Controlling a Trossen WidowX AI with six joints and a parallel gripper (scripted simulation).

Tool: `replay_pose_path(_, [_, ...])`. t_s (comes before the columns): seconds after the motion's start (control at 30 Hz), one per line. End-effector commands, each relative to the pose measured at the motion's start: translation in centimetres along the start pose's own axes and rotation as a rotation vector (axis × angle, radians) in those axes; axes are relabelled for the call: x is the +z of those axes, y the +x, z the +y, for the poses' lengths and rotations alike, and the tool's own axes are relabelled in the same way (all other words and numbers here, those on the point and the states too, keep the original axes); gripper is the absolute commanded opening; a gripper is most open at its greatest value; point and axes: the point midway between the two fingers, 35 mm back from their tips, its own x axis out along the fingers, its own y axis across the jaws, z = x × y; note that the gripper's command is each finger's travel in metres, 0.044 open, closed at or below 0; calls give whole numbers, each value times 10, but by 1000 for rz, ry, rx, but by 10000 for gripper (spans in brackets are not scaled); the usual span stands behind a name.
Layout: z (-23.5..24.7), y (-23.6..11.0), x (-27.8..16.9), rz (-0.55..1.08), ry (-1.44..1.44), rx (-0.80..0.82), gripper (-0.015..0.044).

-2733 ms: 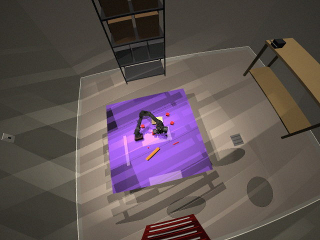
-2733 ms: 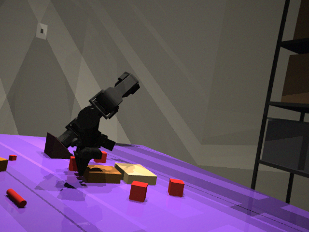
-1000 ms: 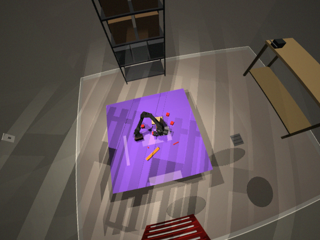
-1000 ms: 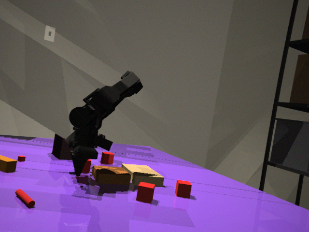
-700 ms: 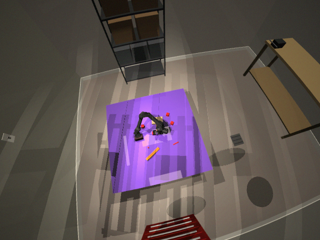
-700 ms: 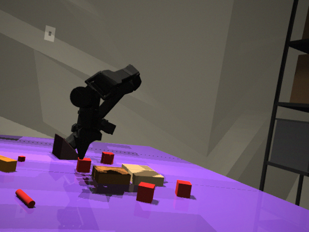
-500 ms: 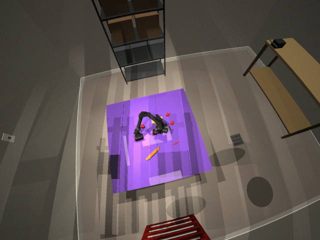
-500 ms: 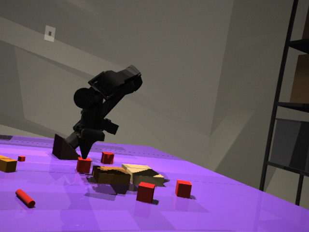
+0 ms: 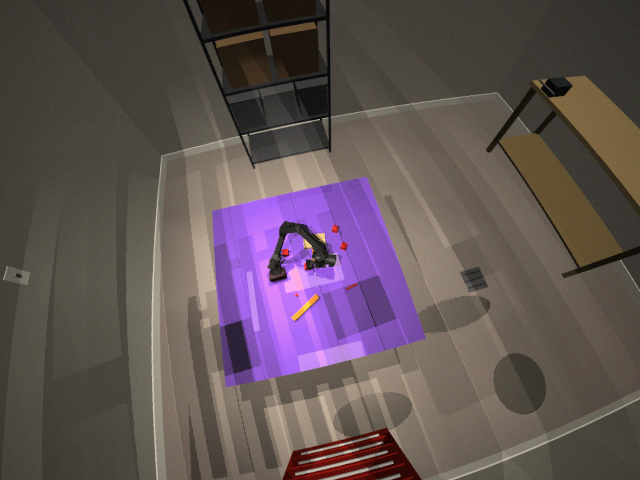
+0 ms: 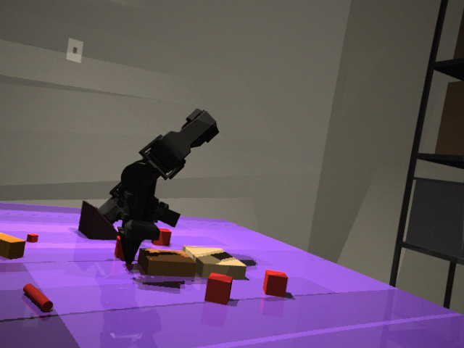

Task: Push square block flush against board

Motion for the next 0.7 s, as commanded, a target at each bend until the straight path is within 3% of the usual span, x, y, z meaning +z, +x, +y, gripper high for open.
replay_pose_path(0.0, [-1, 2, 1, -2, 3, -9, 0])
replay_pose_path(0.67, [-3, 1, 14, -1, 3, -9, 0])
